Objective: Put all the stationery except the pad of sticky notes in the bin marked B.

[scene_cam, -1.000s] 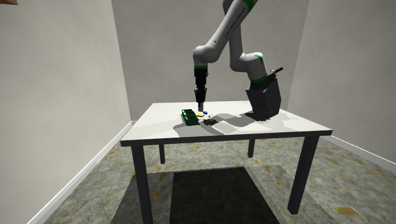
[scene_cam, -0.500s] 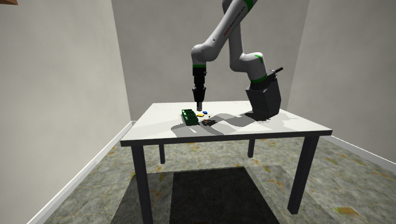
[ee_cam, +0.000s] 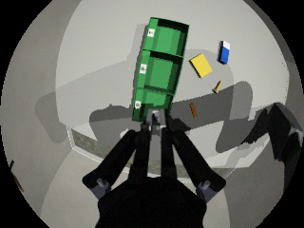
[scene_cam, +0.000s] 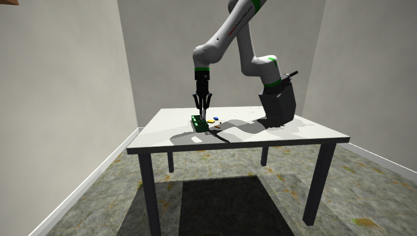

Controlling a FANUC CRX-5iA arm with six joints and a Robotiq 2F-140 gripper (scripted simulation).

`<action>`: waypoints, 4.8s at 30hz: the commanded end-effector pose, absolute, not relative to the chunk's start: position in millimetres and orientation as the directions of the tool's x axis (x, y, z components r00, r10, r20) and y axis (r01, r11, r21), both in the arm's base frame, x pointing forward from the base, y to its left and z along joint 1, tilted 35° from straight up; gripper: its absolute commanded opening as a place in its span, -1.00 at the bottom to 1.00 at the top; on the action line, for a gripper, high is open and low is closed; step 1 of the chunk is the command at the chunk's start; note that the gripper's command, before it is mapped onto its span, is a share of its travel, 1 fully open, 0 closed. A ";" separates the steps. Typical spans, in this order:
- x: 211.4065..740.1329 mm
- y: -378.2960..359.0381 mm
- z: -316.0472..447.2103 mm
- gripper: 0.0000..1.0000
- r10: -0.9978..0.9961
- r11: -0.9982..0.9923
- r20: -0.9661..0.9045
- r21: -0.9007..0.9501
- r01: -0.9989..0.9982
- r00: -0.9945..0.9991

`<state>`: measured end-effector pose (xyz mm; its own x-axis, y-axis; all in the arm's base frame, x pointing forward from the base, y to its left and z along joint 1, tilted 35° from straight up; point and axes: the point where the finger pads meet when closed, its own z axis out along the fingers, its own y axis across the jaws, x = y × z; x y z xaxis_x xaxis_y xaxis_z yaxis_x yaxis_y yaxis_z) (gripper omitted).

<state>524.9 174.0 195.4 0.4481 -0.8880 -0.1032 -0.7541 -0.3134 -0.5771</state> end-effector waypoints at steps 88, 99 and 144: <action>553.1 192.2 155.3 -0.64 -0.949 -0.117 -0.186 -0.537 -0.835 0.253; 547.2 188.7 165.2 -0.64 -0.949 -0.117 -0.186 -0.537 -0.835 0.253; 481.9 59.6 133.0 -0.53 -0.951 -0.102 -0.195 -0.534 -0.839 0.239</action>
